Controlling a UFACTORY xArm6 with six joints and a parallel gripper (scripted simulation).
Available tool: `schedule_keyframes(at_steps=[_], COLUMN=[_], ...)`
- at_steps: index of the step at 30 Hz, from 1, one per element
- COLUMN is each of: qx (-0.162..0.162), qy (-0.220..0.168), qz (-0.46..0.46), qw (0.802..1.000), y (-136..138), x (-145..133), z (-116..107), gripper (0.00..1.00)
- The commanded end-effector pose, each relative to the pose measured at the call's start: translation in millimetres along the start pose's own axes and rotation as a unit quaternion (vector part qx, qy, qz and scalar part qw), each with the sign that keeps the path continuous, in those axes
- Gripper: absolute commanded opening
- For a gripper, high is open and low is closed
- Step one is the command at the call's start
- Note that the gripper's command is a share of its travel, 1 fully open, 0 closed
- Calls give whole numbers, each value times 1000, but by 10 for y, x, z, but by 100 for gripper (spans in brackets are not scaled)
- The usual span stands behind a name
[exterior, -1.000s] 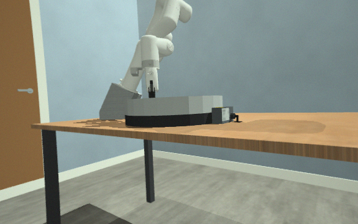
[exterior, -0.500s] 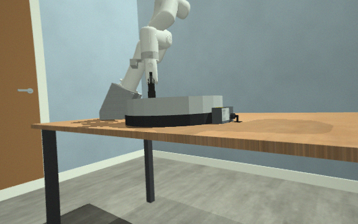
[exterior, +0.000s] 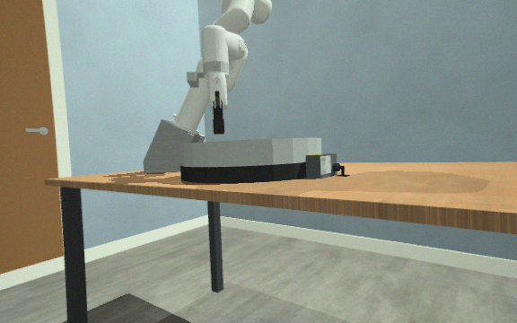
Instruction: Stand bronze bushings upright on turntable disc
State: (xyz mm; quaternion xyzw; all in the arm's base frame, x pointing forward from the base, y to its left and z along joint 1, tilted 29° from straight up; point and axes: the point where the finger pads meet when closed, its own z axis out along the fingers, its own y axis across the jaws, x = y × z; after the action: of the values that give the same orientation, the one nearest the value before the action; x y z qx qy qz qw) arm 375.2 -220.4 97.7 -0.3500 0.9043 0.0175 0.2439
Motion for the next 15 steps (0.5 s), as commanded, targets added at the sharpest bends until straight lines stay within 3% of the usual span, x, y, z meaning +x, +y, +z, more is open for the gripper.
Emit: schedule_keyframes(at_steps=[1, 15], qx=[1, 1], qy=[0, 0], qz=[0, 2], qw=[1000, 1000], y=[-10, 13], x=[-4, -35], z=[-23, -22], gripper=[42, 41])
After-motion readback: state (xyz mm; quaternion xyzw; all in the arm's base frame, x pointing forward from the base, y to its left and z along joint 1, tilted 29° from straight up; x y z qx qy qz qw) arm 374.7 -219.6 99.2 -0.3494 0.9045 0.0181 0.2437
